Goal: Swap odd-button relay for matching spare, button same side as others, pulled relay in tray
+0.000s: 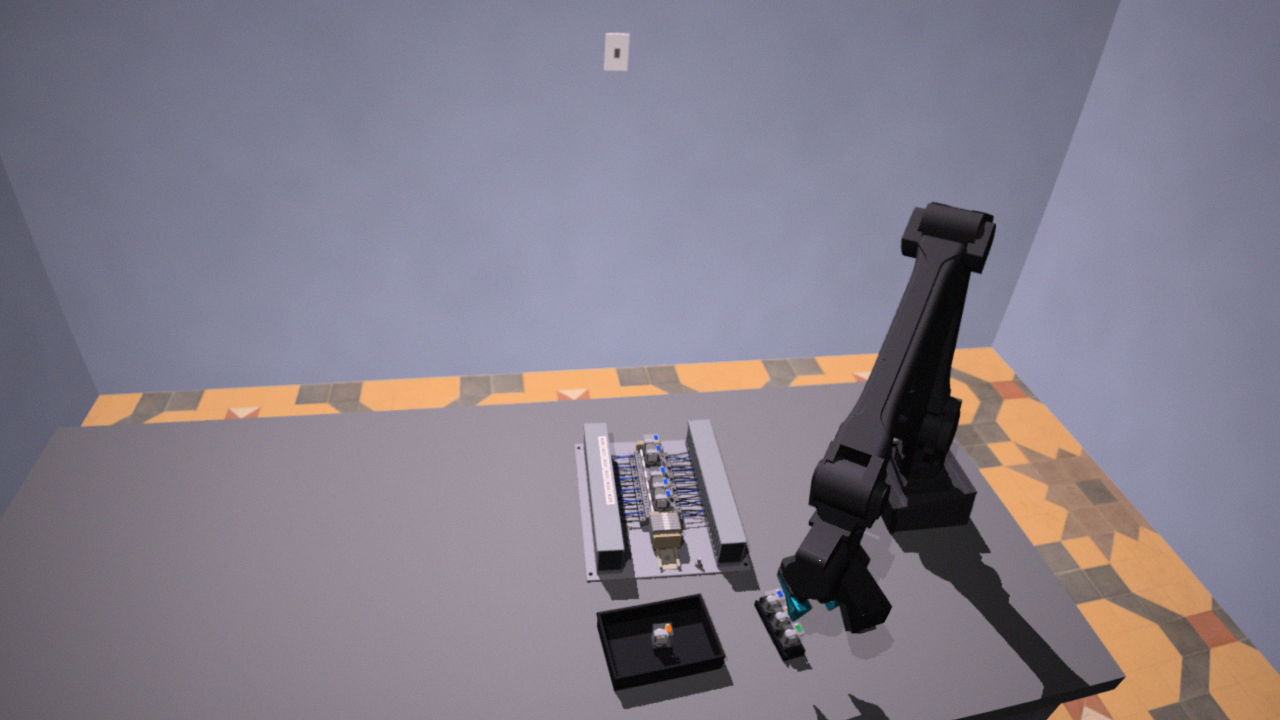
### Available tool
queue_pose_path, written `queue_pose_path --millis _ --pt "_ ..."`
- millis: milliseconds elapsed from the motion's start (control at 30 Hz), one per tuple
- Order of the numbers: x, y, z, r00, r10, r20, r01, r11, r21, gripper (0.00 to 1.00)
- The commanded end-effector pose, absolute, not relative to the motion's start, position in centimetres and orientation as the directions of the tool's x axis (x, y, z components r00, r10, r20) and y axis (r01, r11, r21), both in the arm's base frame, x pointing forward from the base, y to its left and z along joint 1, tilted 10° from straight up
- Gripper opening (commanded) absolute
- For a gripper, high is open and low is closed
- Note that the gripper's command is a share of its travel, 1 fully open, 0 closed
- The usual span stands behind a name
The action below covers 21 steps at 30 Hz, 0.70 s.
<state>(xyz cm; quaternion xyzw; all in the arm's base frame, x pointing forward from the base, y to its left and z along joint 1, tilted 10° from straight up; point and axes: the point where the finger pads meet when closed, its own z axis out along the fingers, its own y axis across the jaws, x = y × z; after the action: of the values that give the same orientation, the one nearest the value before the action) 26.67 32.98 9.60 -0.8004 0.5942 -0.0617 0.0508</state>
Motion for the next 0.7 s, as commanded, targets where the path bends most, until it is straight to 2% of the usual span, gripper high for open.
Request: queue_pose_path --millis 0,667 --pt "27.11 34.45 11.54 0.291 -0.957 0.0 -0.936 -0.285 -0.208 0.59" --pt "27.56 34.87 11.97 0.291 -0.957 -0.007 -0.934 -0.283 -0.217 0.59"
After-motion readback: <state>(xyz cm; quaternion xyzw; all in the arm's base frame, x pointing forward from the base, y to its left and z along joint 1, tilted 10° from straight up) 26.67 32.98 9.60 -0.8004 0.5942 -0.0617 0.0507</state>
